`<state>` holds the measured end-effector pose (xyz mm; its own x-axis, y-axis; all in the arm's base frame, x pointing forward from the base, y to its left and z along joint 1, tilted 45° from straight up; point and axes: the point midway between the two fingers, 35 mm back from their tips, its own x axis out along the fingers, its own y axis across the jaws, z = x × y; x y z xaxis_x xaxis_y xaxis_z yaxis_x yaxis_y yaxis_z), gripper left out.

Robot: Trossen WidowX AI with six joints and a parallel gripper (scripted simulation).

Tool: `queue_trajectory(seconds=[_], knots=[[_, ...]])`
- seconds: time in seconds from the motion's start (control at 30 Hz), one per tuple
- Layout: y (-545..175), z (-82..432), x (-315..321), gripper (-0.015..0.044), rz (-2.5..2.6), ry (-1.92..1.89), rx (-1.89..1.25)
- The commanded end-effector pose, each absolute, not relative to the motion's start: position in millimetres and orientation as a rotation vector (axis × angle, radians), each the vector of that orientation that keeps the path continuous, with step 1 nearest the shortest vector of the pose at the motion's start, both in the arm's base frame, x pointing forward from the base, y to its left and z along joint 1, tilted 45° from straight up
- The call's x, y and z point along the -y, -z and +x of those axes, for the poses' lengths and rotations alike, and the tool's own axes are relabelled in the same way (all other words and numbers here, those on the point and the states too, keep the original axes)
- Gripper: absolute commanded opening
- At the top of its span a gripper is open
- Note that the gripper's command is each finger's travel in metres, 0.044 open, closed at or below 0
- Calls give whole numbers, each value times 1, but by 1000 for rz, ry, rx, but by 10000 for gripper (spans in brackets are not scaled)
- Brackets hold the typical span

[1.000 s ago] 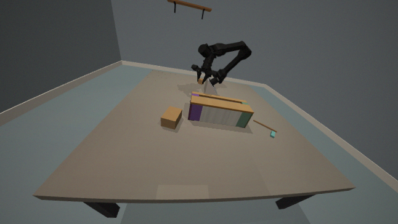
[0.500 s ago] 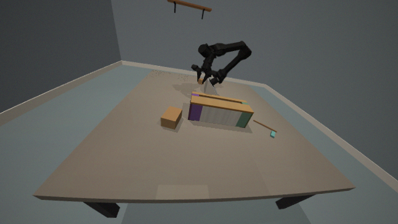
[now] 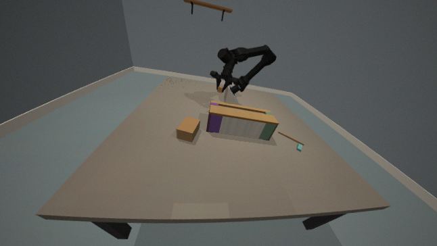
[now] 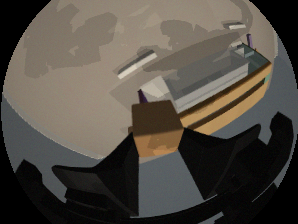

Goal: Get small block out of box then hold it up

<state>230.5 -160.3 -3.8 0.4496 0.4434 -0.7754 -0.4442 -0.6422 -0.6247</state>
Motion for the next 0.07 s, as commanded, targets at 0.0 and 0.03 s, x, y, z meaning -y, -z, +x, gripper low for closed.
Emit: queue_trajectory(seconds=[0.0, 0.03], knots=[[4, 230, 160, 0, -1845, -1314, -5], [4, 230, 160, 0, -1845, -1314, -5]])
